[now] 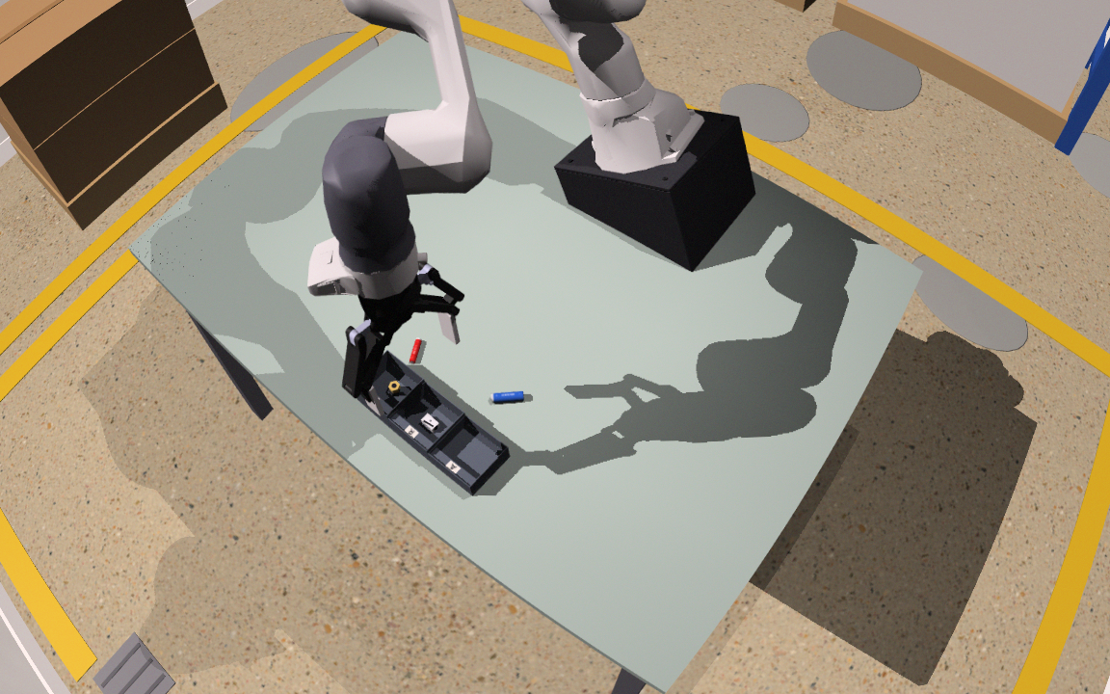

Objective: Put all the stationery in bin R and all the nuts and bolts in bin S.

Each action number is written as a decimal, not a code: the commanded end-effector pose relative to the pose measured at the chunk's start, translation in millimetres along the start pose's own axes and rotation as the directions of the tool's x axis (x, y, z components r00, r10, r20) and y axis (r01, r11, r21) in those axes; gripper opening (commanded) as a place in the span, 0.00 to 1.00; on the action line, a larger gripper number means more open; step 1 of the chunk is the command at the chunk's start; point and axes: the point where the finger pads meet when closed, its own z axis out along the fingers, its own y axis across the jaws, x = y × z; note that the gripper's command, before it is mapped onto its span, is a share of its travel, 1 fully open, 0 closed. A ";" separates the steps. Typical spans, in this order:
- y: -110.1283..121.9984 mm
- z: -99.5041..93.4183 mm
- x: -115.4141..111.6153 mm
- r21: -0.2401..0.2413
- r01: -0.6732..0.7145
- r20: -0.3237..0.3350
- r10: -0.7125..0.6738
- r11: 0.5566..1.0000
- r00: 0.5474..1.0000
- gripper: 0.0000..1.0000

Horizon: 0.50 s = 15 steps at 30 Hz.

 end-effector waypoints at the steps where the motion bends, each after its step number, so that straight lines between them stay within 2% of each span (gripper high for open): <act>1: 4.2 -13.0 2.5 -0.016 0.018 -0.005 -0.018 1.000 1.000 1.00; 6: 3.9 -33.0 2.4 -0.016 0.018 -0.005 -0.018 1.000 1.000 1.00; 8: 3.9 -33.0 2.4 -0.016 0.018 -0.005 -0.018 1.000 1.000 1.00; 12: 3.7 -49.0 2.3 -0.016 0.018 -0.005 -0.018 1.000 1.000 1.00; 15: 3.6 -51.5 2.3 -0.016 0.018 -0.005 -0.018 1.000 1.000 1.00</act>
